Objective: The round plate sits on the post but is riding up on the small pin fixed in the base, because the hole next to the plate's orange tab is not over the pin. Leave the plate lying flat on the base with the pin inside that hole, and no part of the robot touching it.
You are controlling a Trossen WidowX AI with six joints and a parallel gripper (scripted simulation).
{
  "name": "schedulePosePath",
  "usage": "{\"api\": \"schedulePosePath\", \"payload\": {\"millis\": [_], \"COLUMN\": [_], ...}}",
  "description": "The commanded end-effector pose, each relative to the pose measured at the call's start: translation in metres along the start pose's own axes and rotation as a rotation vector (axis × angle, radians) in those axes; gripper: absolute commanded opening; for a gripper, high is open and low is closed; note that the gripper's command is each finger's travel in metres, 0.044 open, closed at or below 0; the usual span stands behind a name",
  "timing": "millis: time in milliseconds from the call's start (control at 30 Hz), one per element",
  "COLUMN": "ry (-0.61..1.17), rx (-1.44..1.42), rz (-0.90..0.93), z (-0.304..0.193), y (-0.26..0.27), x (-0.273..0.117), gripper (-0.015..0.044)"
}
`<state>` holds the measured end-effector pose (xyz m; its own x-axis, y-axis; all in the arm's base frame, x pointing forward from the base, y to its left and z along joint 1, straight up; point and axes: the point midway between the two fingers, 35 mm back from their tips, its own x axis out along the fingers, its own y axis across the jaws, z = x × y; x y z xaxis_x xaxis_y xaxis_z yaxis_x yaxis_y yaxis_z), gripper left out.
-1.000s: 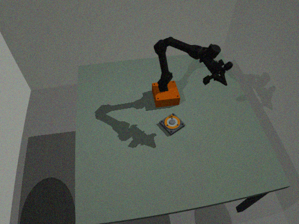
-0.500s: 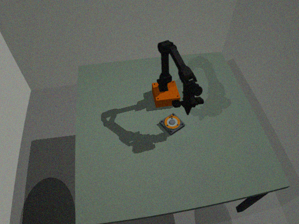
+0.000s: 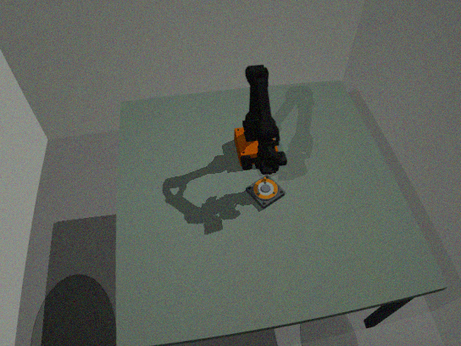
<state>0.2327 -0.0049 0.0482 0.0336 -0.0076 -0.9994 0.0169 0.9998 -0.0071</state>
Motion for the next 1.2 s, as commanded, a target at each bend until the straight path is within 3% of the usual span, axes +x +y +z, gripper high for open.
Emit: {"api": "schedulePosePath", "payload": {"millis": [0,200,1167], "ry": [0.020,0.020,0.020], "rx": [-0.002,-0.002,-0.002], "rz": [0.006,0.006,0.008], "z": [-0.004,-0.005,-0.003], "y": [0.000,-0.001,0.030], "x": [0.016,0.045,0.046], "gripper": [0.0000,0.0000,0.0000]}}
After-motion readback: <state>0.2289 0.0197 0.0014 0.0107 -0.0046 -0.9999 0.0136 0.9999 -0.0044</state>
